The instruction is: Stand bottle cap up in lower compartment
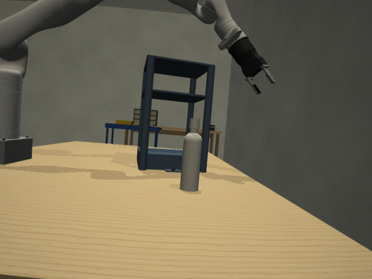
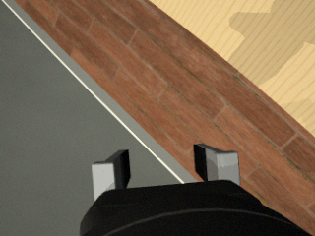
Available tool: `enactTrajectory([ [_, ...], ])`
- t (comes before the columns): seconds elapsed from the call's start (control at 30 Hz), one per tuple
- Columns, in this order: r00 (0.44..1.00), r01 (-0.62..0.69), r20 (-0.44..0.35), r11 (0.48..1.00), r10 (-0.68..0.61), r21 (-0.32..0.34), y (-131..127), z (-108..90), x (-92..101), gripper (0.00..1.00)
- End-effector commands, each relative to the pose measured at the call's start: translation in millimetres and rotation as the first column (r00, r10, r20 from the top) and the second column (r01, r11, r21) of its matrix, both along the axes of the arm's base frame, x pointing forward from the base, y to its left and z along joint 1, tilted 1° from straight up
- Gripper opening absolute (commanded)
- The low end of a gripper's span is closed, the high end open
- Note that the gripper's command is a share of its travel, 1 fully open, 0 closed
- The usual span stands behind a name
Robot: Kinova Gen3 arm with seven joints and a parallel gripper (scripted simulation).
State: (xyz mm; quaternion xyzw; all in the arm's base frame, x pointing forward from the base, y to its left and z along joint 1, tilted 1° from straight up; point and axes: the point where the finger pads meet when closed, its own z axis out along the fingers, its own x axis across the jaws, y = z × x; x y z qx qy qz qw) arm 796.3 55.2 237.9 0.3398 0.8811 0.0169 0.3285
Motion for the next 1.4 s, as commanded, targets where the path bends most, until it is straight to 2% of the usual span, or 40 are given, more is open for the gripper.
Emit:
enactTrajectory([
  [0.0,1.000,0.021,-0.010,1.000,-0.021,0.014,-9,8.9,-3.0,1.00],
  [0.53,0.998,0.047,-0.035,0.999,-0.046,0.022,-19,5.4,-10.1,1.00],
  [0.57,0.997,0.069,-0.045,0.997,-0.067,0.033,-27,10.5,-13.0,1.00],
  [0.8,0.996,0.070,-0.053,0.997,-0.068,0.031,-28,6.3,-15.3,1.00],
  [0.83,0.994,0.092,-0.062,0.995,-0.089,0.042,-36,11.4,-18.3,1.00],
  [1.1,0.993,0.093,-0.070,0.995,-0.090,0.040,-36,7.2,-20.5,1.00],
  [1.13,0.991,0.114,-0.080,0.992,-0.110,0.051,-44,12.4,-23.7,1.00],
  [1.33,0.990,0.115,-0.088,0.992,-0.111,0.049,-45,8.3,-25.9,1.00],
  [1.37,0.987,0.136,-0.097,0.989,-0.130,0.059,-52,13.5,-29.1,1.00],
])
